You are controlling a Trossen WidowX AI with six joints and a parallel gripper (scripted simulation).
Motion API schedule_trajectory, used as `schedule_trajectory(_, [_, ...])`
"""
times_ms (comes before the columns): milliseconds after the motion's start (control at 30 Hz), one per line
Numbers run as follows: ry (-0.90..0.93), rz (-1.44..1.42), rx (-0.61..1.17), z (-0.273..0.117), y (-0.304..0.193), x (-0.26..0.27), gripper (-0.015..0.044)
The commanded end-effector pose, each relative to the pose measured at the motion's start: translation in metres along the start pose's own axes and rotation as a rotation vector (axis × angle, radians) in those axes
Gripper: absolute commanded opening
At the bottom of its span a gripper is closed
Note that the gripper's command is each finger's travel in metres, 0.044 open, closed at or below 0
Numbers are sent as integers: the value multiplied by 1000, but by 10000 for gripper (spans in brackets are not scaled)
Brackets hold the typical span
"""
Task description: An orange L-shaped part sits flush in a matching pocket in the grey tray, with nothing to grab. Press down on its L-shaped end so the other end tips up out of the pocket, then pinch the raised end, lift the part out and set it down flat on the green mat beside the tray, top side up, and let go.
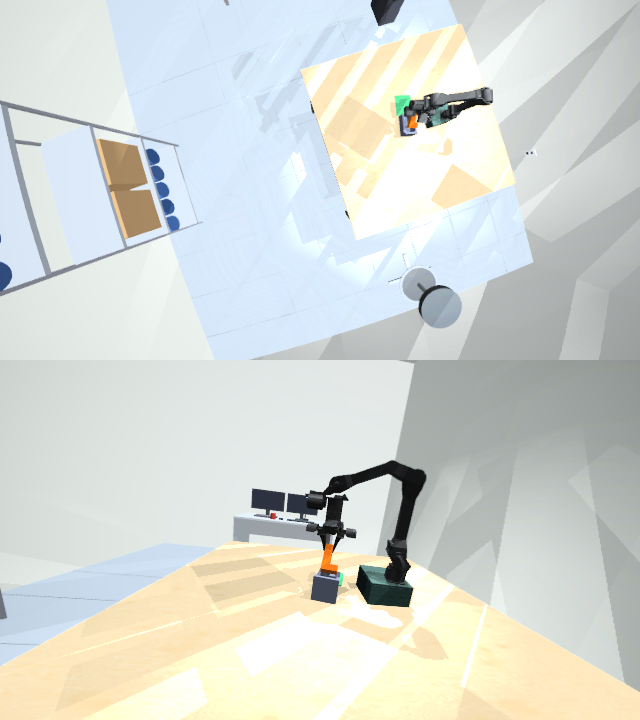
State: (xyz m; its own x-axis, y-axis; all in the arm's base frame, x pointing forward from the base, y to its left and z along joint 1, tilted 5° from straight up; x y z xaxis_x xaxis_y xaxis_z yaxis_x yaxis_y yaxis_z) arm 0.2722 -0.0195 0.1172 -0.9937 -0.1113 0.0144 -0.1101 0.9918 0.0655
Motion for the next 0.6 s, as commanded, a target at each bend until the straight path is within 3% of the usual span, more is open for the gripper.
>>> schedule_trajectory(0, [-2,1,-2,1,-15,4,0])
schedule_trajectory(567, [0,1,4,1,-80,23,0])
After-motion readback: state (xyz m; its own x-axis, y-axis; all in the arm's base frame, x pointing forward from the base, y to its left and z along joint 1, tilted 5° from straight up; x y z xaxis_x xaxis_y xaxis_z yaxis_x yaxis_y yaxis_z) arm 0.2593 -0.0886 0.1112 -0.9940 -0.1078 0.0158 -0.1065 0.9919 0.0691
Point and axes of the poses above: the point midway between the two fingers, 35 mm back from their tips, its own z axis out along the fingers, its own x axis across the jaws, y = z × x, the point moved 2 cm from there along -z, back along the fingers, and after that the axes turned 11 degrees about -z, right-handed, at the moved point
